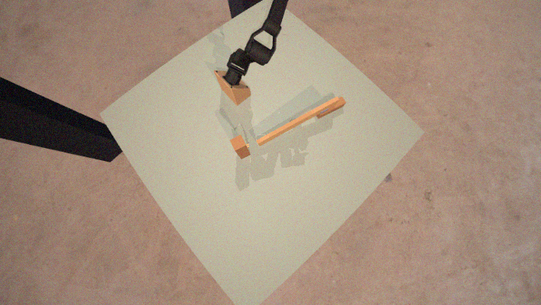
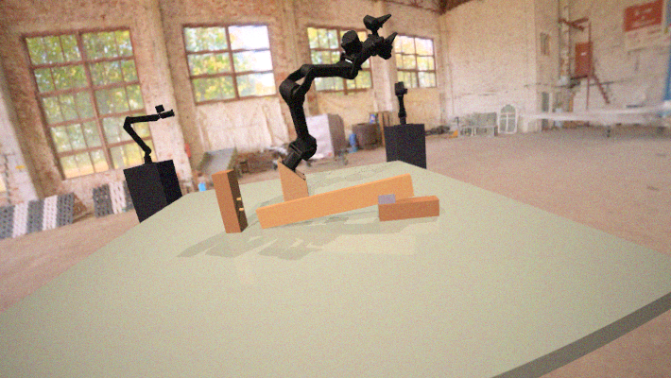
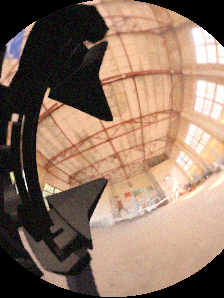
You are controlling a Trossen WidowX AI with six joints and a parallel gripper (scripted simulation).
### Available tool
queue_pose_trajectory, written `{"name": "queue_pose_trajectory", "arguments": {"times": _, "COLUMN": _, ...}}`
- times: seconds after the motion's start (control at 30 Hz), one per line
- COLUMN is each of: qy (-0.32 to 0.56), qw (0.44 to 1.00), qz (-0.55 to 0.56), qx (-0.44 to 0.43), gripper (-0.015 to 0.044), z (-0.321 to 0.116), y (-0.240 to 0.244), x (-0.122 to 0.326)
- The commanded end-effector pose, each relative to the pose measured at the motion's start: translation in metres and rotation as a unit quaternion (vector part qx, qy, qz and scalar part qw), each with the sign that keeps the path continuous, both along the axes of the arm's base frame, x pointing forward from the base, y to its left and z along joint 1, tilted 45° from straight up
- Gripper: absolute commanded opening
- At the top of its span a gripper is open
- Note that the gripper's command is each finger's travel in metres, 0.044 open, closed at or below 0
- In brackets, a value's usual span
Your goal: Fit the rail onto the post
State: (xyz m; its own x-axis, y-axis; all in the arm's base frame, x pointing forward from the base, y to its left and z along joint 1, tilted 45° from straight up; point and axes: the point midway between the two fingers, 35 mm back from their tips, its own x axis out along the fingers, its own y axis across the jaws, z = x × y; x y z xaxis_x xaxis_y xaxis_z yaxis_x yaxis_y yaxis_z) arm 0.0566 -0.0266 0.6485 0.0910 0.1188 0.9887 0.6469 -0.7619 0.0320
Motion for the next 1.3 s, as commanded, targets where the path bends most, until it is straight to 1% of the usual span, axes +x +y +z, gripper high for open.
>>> {"name": "queue_pose_trajectory", "arguments": {"times": 0.0, "qy": -0.001, "qw": 1.0, "qz": -0.002, "qx": -0.001, "gripper": 0.0426, "z": 0.0, "y": 0.0, "x": -0.001}}
{"name": "queue_pose_trajectory", "arguments": {"times": 0.03, "qy": -0.005, "qw": 1.0, "qz": -0.009, "qx": -0.003, "gripper": 0.044, "z": 0.0, "y": 0.002, "x": -0.003}}
{"name": "queue_pose_trajectory", "arguments": {"times": 0.13, "qy": -0.029, "qw": 0.998, "qz": -0.058, "qx": -0.018, "gripper": 0.044, "z": 0.002, "y": 0.011, "x": -0.017}}
{"name": "queue_pose_trajectory", "arguments": {"times": 0.33, "qy": -0.111, "qw": 0.967, "qz": -0.219, "qx": -0.071, "gripper": 0.044, "z": 0.002, "y": 0.053, "x": -0.057}}
{"name": "queue_pose_trajectory", "arguments": {"times": 0.47, "qy": -0.167, "qw": 0.925, "qz": -0.323, "qx": -0.108, "gripper": 0.044, "z": -0.003, "y": 0.088, "x": -0.076}}
{"name": "queue_pose_trajectory", "arguments": {"times": 0.6, "qy": -0.223, "qw": 0.869, "qz": -0.417, "qx": -0.144, "gripper": 0.044, "z": -0.011, "y": 0.127, "x": -0.086}}
{"name": "queue_pose_trajectory", "arguments": {"times": 0.67, "qy": -0.242, "qw": 0.839, "qz": -0.46, "qx": -0.162, "gripper": 0.044, "z": -0.016, "y": 0.144, "x": -0.086}}
{"name": "queue_pose_trajectory", "arguments": {"times": 0.8, "qy": -0.264, "qw": 0.799, "qz": -0.508, "qx": -0.186, "gripper": 0.044, "z": -0.024, "y": 0.168, "x": -0.082}}
{"name": "queue_pose_trajectory", "arguments": {"times": 0.93, "qy": -0.307, "qw": 0.73, "qz": -0.567, "qx": -0.227, "gripper": 0.044, "z": -0.04, "y": 0.209, "x": -0.073}}
{"name": "queue_pose_trajectory", "arguments": {"times": 1.03, "qy": -0.342, "qw": 0.667, "qz": -0.608, "qx": -0.262, "gripper": 0.044, "z": -0.056, "y": 0.242, "x": -0.058}}
{"name": "queue_pose_trajectory", "arguments": {"times": 1.27, "qy": -0.419, "qw": 0.502, "qz": -0.672, "qx": -0.348, "gripper": 0.044, "z": -0.106, "y": 0.309, "x": 0.002}}
